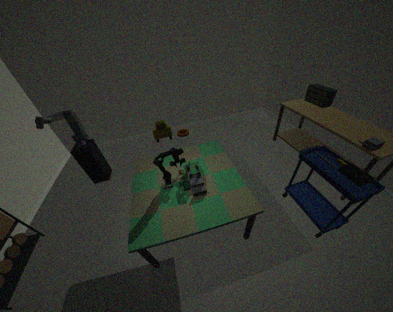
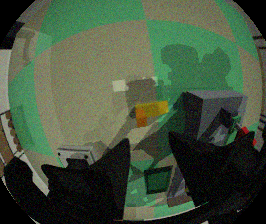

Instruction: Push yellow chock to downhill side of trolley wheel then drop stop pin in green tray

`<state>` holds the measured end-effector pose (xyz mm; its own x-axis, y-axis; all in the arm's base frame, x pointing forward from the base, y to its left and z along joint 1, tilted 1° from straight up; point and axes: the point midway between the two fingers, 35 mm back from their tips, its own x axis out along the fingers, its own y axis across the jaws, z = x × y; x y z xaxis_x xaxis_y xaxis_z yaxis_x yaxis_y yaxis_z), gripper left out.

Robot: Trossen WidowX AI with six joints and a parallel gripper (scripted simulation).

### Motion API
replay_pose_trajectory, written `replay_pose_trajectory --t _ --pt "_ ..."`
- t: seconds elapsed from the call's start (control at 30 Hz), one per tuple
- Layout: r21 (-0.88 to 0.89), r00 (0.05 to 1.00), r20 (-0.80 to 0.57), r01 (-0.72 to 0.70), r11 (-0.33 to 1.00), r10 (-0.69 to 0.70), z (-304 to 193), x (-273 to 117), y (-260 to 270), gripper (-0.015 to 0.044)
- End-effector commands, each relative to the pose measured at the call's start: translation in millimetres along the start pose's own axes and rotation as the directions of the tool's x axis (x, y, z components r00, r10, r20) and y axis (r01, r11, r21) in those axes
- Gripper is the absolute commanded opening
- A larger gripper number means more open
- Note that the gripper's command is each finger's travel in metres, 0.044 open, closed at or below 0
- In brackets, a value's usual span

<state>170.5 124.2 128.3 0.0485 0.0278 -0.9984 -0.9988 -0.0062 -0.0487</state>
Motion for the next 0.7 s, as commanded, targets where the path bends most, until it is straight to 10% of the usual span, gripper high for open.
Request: replay_pose_trajectory --t 0.0,0.67 --pt "-0.005 1.000 -0.002 -0.013 1.000 0.013 0 15 2 0.0190" --pt "-0.005 1.000 -0.002 -0.013 1.000 0.013 -1 48 3 0.0190"
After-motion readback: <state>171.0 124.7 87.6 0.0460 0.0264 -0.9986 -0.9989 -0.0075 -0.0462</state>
